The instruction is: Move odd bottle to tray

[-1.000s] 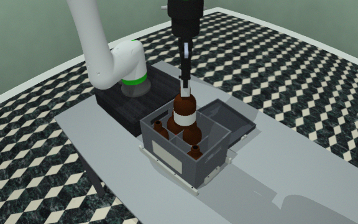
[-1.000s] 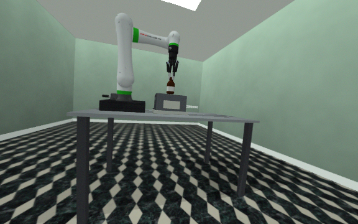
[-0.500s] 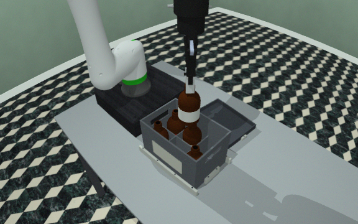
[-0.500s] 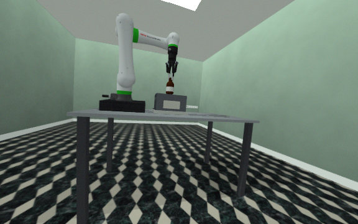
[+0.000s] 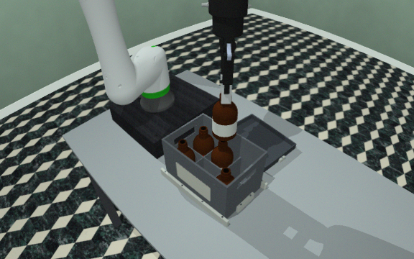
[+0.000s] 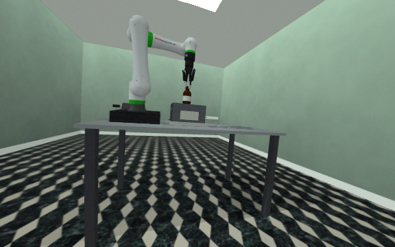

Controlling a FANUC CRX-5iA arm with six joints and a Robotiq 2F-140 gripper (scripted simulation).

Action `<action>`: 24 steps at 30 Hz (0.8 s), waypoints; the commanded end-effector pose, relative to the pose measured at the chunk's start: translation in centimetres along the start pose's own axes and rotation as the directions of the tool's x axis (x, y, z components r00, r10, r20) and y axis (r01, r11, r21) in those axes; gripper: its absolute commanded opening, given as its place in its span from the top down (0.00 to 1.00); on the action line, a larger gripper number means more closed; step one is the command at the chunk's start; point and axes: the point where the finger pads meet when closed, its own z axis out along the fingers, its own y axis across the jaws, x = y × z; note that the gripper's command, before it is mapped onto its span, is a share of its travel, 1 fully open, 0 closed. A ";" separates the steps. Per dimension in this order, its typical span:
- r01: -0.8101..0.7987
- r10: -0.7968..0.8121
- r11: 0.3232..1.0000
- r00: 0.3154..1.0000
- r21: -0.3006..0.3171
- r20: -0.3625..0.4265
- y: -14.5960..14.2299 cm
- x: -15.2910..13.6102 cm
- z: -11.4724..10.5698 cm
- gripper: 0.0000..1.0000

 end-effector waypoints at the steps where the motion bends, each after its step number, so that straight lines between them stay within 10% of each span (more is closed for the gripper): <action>1: 0.000 0.000 1.000 1.000 -0.001 -0.001 -0.4 0.4 -0.1 0.90; 24: 0.000 0.000 1.000 1.000 -0.001 -0.001 -3.9 3.7 -0.1 0.90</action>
